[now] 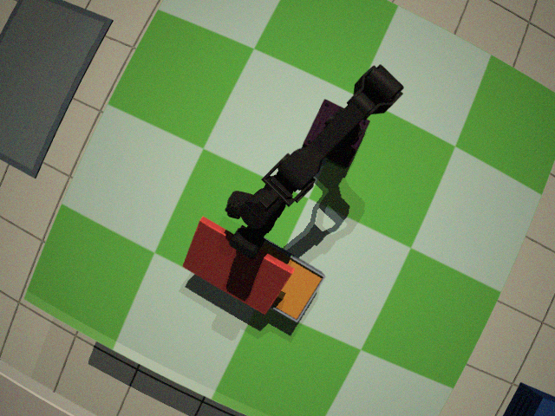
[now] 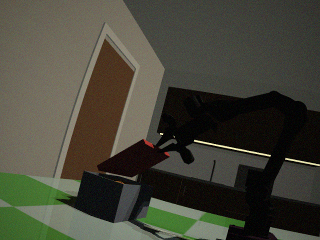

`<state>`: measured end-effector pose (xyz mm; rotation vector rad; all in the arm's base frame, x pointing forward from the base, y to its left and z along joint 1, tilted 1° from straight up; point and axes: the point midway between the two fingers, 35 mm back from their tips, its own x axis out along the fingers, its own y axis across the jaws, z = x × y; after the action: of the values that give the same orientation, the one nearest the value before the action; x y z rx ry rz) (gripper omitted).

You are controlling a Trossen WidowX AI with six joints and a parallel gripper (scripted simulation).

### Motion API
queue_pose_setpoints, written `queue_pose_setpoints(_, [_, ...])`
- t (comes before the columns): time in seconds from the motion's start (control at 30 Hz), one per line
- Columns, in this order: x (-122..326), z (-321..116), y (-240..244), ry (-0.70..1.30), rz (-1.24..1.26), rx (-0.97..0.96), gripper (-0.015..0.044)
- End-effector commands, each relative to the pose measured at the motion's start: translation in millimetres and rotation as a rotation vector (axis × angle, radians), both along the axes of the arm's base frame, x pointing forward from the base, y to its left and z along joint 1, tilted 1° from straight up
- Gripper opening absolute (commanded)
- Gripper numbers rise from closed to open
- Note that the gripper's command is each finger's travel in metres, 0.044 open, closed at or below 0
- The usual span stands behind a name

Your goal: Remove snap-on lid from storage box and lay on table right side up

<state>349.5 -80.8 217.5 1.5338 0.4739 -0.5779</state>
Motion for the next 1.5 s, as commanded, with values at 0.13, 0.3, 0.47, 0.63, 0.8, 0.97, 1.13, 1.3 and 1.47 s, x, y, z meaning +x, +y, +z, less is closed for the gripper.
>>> queue_pose_setpoints(0.13, [-1.9,3.0,-15.2,-0.009,0.005,-0.004,0.0000])
queue_pose_setpoints(0.3, [-3.8,2.9,-25.1,-0.009,0.005,-0.005,0.0000])
queue_pose_setpoints(0.47, [-5.6,2.8,-34.9,-0.008,0.005,-0.006,0.0000])
queue_pose_setpoints(0.63, [-7.5,2.8,-44.7,-0.008,0.005,-0.007,0.0000])
queue_pose_setpoints(0.8, [-9.4,2.8,-54.5,-0.008,0.005,-0.008,0.0000])
queue_pose_setpoints(0.97, [-11.2,2.8,-64.3,-0.007,0.005,-0.009,0.0000])
queue_pose_setpoints(1.13, [-13.1,2.7,-74.1,-0.007,0.005,-0.010,0.0000])
queue_pose_setpoints(1.3, [-15.0,2.8,-83.9,-0.007,0.005,-0.011,0.0000])
queue_pose_setpoints(1.47, [-16.9,2.8,-93.7,-0.006,0.005,-0.012,0.0000])
